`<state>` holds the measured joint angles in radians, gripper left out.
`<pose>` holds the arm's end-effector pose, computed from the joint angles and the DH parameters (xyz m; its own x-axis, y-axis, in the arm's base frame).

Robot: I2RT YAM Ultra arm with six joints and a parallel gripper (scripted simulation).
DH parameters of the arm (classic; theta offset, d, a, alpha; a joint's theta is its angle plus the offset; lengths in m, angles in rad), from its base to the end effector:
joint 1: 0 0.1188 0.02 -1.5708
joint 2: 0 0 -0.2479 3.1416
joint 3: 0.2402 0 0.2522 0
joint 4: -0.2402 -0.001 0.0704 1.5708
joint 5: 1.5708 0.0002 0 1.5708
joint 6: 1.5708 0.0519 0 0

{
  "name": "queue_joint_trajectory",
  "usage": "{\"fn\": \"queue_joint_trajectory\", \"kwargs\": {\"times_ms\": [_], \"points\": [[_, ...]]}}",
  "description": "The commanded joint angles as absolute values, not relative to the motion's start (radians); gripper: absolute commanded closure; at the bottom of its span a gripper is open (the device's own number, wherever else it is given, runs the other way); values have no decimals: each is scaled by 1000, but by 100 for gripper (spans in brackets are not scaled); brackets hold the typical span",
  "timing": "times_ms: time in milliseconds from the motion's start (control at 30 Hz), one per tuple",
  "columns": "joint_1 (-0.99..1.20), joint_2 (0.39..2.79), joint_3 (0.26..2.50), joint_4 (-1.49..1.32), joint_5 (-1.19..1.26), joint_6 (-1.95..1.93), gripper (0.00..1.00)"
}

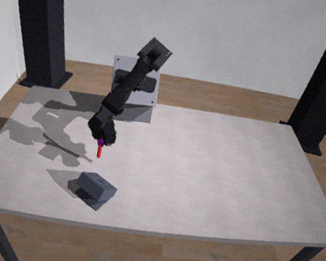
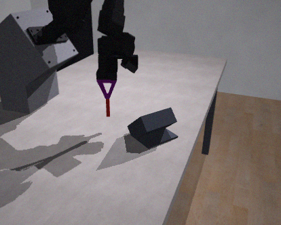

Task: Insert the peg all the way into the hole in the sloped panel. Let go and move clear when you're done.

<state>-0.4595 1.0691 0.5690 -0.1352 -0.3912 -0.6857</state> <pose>0.2240 -0.0877 0.2009 -0.4971 -0.4071 -0.7662 -0.2323 0.9133 -0.3345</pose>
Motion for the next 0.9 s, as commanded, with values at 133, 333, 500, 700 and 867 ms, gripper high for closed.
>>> {"fn": "queue_joint_trajectory", "kwargs": {"times_ms": [133, 333, 500, 700, 867], "points": [[-416, 1026, 542, -84, -320, -714, 100], [-383, 1014, 528, -58, -278, -728, 100], [-350, 1001, 515, -33, -237, -741, 100], [-317, 989, 502, -9, -196, -754, 100], [-290, 979, 491, 12, -163, -766, 100]]}}
